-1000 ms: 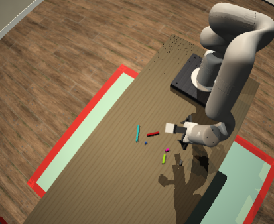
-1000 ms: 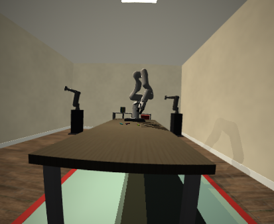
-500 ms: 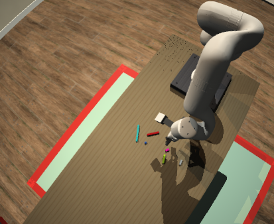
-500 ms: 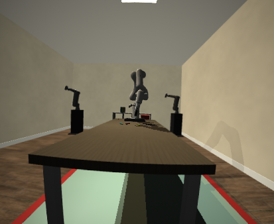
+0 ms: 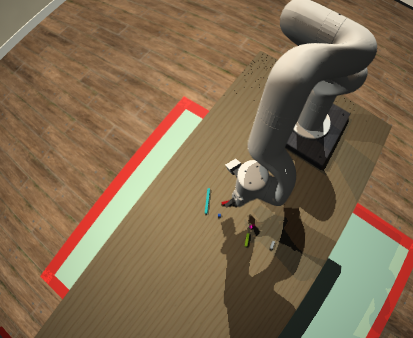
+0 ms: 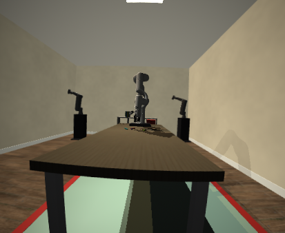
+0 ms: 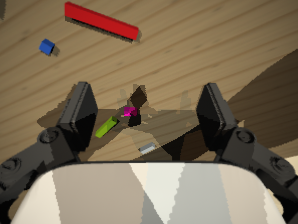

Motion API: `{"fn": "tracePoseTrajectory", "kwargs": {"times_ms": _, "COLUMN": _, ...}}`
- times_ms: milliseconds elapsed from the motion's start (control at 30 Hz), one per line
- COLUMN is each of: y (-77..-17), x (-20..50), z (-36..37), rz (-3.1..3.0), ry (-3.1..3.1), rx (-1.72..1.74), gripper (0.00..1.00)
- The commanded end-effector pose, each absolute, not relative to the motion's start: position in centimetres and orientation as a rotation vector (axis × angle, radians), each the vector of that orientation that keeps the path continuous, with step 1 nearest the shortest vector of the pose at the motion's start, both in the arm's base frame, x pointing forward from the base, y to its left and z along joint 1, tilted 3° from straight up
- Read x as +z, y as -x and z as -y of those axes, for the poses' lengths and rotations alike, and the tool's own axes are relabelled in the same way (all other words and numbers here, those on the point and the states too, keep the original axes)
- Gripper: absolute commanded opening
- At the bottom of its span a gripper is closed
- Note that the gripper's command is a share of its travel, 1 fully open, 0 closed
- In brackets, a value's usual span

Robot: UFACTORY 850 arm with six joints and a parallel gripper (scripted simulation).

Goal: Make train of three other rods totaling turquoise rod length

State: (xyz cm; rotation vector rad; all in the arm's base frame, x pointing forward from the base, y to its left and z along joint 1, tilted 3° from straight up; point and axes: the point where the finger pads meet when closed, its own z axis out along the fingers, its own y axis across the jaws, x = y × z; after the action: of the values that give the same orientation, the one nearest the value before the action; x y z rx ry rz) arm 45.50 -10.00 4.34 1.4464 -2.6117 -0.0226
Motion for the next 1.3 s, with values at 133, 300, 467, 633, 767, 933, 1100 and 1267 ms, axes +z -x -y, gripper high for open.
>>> {"fn": "tracePoseTrajectory", "kwargs": {"times_ms": 133, "y": -46.0, "x": 2.9, "z": 14.0, "rz": 2.87, "ry": -1.09, "rx": -0.004, "gripper": 1.0}}
{"fn": "tracePoseTrajectory", "kwargs": {"times_ms": 300, "y": -46.0, "x": 2.6, "z": 15.1, "rz": 2.926, "ry": -0.992, "rx": 0.002, "gripper": 1.0}}
{"fn": "tracePoseTrajectory", "kwargs": {"times_ms": 467, "y": -46.0, "x": 2.6, "z": 15.2, "rz": 2.927, "ry": -0.99, "rx": 0.002, "gripper": 1.0}}
{"fn": "tracePoseTrajectory", "kwargs": {"times_ms": 633, "y": -46.0, "x": 2.6, "z": 15.2, "rz": 2.927, "ry": -0.99, "rx": 0.002, "gripper": 1.0}}
{"fn": "tracePoseTrajectory", "kwargs": {"times_ms": 767, "y": -46.0, "x": 2.6, "z": 15.2, "rz": 2.927, "ry": -0.99, "rx": 0.002, "gripper": 1.0}}
{"fn": "tracePoseTrajectory", "kwargs": {"times_ms": 933, "y": -46.0, "x": 2.6, "z": 15.2, "rz": 2.927, "ry": -0.99, "rx": 0.002, "gripper": 1.0}}
{"fn": "tracePoseTrajectory", "kwargs": {"times_ms": 1100, "y": -46.0, "x": 2.6, "z": 15.2, "rz": 2.927, "ry": -0.99, "rx": 0.002, "gripper": 1.0}}
{"fn": "tracePoseTrajectory", "kwargs": {"times_ms": 1267, "y": -46.0, "x": 2.6, "z": 15.2, "rz": 2.927, "ry": -0.99, "rx": 0.002, "gripper": 1.0}}
